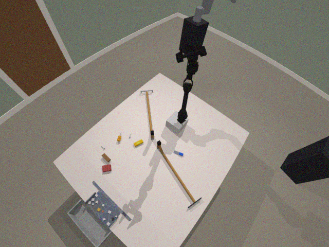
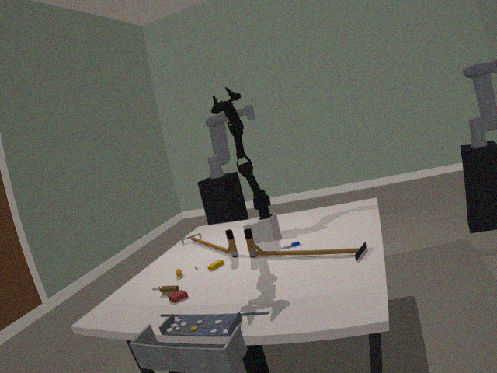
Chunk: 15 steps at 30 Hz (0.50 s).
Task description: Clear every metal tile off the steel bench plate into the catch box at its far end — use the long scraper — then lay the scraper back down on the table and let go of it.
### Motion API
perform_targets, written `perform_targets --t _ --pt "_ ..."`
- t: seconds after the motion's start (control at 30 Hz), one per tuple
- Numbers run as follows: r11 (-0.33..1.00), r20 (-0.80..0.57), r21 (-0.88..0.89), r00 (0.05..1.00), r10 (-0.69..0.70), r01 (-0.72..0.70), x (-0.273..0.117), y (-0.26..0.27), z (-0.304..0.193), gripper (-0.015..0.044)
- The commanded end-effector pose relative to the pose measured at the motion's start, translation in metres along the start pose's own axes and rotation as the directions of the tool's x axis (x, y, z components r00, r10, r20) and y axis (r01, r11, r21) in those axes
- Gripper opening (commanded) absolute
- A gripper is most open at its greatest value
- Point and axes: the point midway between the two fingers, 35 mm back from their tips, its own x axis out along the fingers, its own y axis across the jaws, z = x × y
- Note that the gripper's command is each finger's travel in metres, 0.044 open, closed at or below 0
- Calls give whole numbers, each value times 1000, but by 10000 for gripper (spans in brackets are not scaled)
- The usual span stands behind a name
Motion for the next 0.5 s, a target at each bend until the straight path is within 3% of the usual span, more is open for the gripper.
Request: perform_targets --t 0.0,0.47 --pt "1000 -111 -30 994 -12 8 -1 -9 -36 440" --pt "996 -405 -93 914 -40 2 -20 -31 -130 440"
